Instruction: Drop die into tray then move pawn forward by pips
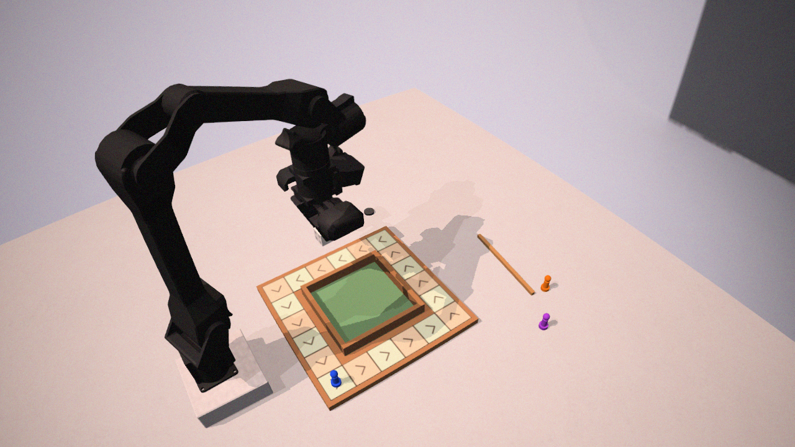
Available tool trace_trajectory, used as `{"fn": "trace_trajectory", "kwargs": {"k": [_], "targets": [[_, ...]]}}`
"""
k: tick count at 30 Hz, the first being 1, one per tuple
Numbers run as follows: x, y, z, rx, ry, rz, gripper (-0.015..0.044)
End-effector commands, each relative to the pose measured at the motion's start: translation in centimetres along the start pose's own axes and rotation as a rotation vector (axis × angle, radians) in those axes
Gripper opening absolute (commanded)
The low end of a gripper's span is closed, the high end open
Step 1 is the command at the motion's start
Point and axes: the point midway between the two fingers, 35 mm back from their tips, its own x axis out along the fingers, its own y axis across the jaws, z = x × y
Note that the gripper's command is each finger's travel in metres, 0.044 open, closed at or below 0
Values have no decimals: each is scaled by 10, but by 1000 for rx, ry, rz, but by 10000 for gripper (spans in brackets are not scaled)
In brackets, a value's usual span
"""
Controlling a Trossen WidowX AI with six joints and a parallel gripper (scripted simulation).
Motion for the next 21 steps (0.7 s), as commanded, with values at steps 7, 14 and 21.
{"fn": "trace_trajectory", "kwargs": {"k": [7,14,21], "targets": [[8,-49,6,25,2,-6,0],[13,-81,5,45,2,-9,0],[15,-97,4,54,-4,-11,0]]}}
